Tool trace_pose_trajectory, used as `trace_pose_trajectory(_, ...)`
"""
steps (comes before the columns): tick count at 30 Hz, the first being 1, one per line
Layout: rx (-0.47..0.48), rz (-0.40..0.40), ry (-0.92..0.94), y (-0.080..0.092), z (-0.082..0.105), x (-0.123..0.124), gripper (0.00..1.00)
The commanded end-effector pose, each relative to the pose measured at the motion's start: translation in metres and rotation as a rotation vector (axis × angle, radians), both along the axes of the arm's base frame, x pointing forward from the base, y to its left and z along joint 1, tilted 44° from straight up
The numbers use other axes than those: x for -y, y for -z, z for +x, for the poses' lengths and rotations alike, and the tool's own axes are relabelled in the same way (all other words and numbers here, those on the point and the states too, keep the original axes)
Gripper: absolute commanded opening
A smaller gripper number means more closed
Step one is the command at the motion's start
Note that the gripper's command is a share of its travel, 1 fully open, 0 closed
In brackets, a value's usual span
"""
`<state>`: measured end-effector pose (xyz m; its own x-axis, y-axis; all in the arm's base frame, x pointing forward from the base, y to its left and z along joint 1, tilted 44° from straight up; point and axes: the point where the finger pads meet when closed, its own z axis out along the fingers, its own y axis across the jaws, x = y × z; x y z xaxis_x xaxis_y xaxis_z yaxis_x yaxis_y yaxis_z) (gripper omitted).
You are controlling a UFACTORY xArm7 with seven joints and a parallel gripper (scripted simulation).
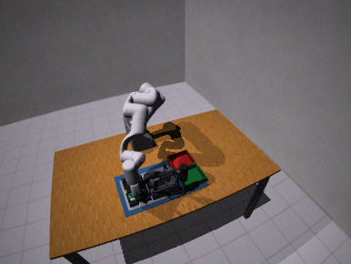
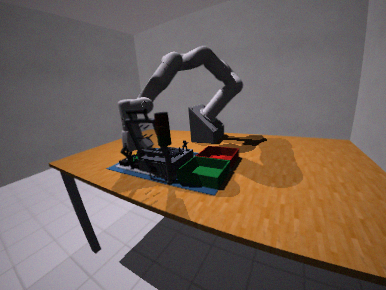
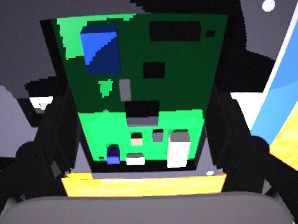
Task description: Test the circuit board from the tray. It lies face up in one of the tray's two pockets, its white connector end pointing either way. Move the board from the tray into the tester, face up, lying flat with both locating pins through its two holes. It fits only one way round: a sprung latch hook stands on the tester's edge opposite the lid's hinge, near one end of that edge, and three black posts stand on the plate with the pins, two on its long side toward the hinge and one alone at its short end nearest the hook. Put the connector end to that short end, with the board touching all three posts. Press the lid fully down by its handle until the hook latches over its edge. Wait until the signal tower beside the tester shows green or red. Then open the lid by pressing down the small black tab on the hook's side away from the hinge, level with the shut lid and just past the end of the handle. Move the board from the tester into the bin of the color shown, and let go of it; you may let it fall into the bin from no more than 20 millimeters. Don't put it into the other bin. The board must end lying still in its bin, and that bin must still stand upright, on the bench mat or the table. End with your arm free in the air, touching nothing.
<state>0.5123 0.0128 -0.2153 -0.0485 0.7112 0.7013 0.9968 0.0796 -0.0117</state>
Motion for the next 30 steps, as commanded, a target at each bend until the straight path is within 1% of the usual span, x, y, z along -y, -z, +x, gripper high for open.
trace_pose_trajectory(1, 0.003, -0.003, 0.003, -0.001, 0.002, 0.002, 0.79)
trace_pose_trajectory(18, 0.003, -0.003, 0.003, -0.002, 0.002, 0.003, 0.79)
trace_pose_trajectory(30, 0.003, -0.003, 0.003, -0.012, 0.003, 0.013, 0.79)
